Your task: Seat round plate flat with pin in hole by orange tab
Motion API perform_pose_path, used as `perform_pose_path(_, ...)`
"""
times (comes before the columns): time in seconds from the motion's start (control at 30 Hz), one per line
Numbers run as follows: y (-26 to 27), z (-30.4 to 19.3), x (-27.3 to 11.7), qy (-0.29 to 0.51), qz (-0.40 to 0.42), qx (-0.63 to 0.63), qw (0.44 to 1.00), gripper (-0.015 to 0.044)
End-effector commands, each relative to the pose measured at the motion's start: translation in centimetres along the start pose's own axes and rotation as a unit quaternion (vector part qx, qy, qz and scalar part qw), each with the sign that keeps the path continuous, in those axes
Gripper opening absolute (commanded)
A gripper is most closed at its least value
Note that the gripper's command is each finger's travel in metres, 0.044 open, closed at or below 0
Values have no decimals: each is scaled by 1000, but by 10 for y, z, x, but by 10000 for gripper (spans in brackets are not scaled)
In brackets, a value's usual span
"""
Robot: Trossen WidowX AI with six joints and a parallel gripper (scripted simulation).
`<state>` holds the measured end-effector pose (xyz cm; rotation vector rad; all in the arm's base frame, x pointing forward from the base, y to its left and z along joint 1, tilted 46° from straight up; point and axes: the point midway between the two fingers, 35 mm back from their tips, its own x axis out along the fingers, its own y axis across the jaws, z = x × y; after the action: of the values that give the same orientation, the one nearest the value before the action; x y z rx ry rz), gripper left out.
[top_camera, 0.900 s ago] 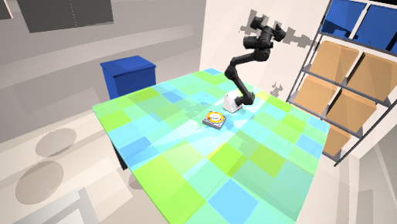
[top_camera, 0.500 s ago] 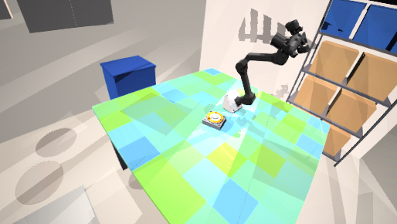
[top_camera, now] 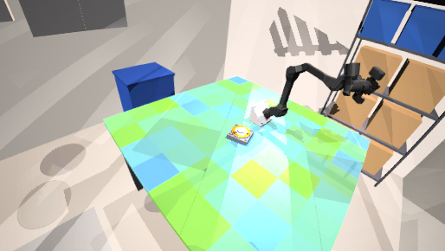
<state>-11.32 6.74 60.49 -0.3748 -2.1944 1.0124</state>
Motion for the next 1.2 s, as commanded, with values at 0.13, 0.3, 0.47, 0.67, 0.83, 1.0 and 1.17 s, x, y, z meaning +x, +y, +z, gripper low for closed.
perform_pose_path(0.13, 95, -128, -25, 207, 98, 158, 960, 0)
perform_pose_path(0.3, 138, -187, -72, 325, 129, 179, 919, 0)
perform_pose_path(0.47, 179, -233, -134, 432, 152, 253, 852, 0)
perform_pose_path(0.67, 227, -273, -272, 603, 144, 360, 697, 0)
perform_pose_path(0.83, 252, -266, -371, 696, 104, 437, 560, 0)
perform_pose_path(1.0, 267, -238, -453, 756, 49, 493, 428, 0)
perform_pose_path(1.17, 276, -168, -554, 800, -52, 552, 228, 0)
